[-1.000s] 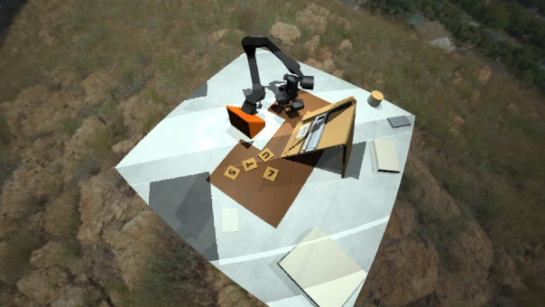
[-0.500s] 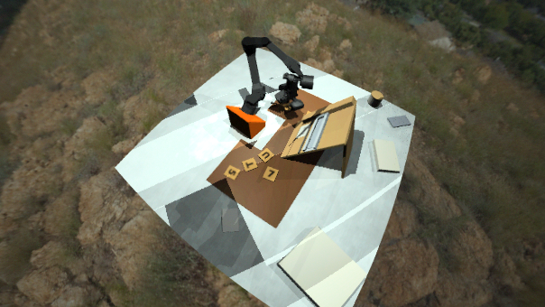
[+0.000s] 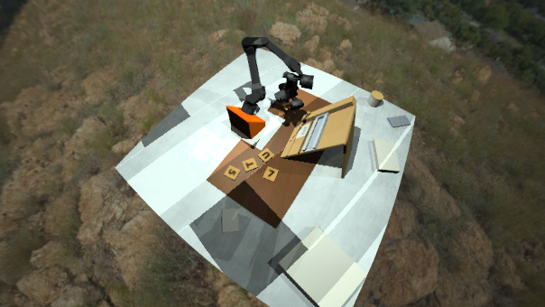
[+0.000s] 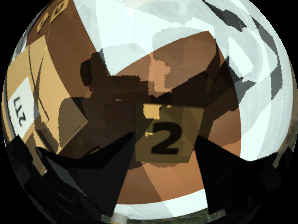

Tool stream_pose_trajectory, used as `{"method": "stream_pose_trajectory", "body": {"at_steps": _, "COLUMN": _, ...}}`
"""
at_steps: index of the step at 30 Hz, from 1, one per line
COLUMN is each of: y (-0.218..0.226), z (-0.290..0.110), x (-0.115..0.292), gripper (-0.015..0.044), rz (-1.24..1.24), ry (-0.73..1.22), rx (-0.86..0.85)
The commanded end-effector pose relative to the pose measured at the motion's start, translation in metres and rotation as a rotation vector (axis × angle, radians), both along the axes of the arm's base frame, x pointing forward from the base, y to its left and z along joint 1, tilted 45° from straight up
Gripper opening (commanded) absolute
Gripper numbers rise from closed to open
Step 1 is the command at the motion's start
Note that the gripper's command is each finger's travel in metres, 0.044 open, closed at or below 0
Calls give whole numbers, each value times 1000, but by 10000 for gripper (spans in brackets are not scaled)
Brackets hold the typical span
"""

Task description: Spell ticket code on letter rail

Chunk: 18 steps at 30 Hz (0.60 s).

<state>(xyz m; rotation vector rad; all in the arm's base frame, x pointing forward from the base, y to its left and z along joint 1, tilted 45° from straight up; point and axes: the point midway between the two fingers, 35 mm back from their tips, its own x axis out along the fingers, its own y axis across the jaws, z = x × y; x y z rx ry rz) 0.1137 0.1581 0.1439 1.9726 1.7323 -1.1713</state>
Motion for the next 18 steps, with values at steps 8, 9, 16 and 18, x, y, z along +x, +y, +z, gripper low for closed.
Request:
{"method": "stream_pose_trajectory", "body": {"at_steps": 8, "y": -2, "z": 2, "x": 2, "gripper": 0, "rz": 7, "ry": -17, "rx": 3}}
{"method": "stream_pose_trajectory", "body": {"at_steps": 9, "y": -2, "z": 3, "x": 4, "gripper": 0, "rz": 12, "ry": -30, "rx": 5}}
{"method": "stream_pose_trajectory", "body": {"at_steps": 16, "y": -3, "z": 14, "x": 21, "gripper": 0, "rz": 43, "ry": -153, "rx": 25}}
{"method": "stream_pose_trajectory", "body": {"at_steps": 18, "y": -5, "z": 19, "x": 28, "gripper": 0, "rz": 51, "ry": -204, "rx": 31}}
